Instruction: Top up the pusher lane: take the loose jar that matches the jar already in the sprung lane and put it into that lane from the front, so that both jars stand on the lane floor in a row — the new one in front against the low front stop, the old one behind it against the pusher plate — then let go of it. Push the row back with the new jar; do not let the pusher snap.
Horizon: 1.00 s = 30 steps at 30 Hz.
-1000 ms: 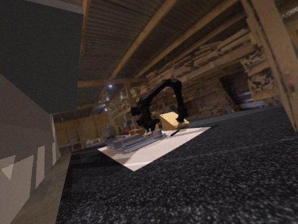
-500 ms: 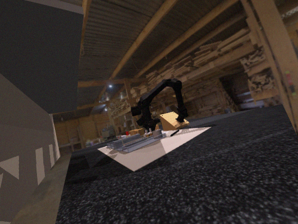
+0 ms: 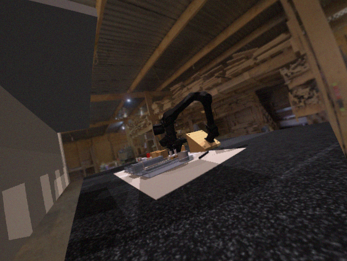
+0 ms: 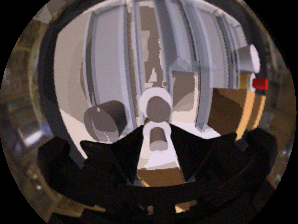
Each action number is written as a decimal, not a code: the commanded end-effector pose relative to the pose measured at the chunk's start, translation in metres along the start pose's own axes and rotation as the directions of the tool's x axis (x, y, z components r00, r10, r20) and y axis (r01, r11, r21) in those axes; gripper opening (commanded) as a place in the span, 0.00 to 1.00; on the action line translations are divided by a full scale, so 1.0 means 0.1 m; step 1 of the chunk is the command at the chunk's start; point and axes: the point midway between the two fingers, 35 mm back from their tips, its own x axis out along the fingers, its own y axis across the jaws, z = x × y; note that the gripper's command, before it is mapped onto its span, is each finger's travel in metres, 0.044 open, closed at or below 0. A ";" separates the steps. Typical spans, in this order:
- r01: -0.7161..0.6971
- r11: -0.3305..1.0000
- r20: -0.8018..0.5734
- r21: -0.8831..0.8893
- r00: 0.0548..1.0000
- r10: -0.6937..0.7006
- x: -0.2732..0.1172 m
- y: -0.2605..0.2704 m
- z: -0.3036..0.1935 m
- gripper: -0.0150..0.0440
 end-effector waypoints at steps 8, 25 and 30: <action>-0.005 1.000 0.011 -0.011 1.000 0.005 0.00 0.00 -0.02 0.25; -0.004 1.000 0.011 -0.011 1.000 0.005 0.00 0.00 -0.02 0.57; -0.004 1.000 0.011 -0.011 1.000 0.005 0.00 0.00 -0.02 0.73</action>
